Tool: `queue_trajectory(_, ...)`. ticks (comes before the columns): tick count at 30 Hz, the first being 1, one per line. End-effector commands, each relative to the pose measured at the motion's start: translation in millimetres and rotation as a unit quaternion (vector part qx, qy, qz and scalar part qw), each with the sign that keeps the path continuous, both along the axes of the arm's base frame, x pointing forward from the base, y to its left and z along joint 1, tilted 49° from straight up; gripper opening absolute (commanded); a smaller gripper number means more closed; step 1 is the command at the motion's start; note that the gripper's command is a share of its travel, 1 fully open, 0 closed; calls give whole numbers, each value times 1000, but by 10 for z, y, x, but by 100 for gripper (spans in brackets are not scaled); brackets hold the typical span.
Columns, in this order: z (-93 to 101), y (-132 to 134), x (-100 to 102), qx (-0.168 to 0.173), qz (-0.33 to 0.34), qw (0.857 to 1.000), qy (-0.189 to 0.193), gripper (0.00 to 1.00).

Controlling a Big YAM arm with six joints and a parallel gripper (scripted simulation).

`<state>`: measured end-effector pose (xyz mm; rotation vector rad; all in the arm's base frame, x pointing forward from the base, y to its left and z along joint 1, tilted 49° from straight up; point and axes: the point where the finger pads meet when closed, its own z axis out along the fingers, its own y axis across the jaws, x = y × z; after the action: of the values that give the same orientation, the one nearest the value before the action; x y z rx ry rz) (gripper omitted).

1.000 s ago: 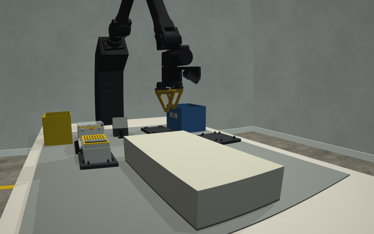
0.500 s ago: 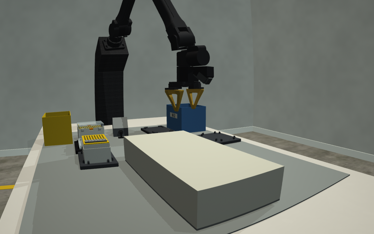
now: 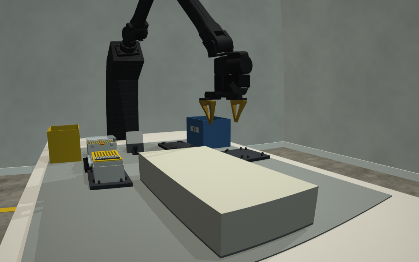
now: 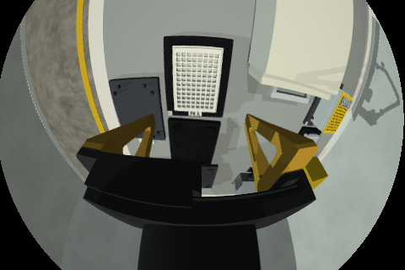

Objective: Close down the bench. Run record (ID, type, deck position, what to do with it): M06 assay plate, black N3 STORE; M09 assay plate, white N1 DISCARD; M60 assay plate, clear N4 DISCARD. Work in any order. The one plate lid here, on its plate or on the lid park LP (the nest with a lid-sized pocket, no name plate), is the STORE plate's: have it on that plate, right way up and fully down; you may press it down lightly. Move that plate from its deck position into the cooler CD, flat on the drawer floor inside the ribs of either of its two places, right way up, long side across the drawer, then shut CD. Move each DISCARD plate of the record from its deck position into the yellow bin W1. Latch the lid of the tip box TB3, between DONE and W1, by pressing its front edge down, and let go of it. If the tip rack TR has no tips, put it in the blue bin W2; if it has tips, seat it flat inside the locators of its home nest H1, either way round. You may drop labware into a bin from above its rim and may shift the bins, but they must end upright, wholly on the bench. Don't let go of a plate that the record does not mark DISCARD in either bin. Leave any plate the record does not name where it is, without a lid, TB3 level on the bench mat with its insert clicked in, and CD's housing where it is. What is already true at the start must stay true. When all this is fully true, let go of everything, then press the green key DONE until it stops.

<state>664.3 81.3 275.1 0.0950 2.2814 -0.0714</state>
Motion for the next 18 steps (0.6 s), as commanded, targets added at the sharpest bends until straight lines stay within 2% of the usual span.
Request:
queue_trajectory(1, 137, 190, 68, 25, -12, 1000, -8, 100)
queue_trajectory(4, 105, 189, 56, 25, -12, 1000, -5, 100)
queue_trajectory(5, 89, -18, -30, 24, -26, 999, -2, 100)
queue_trajectory(10, 171, -11, 5, 25, -25, 999, -9, 100)
queue_trajectory(11, 204, 90, 23, 23, -14, 1000, -16, 100)
queue_trajectory(16, 204, 90, 23, 23, -14, 1000, -16, 100)
queue_trajectory(17, 67, 106, 57, 25, -17, 1000, -4, 100)
queue_trajectory(18, 91, 95, 100, 26, -18, 999, -9, 100)
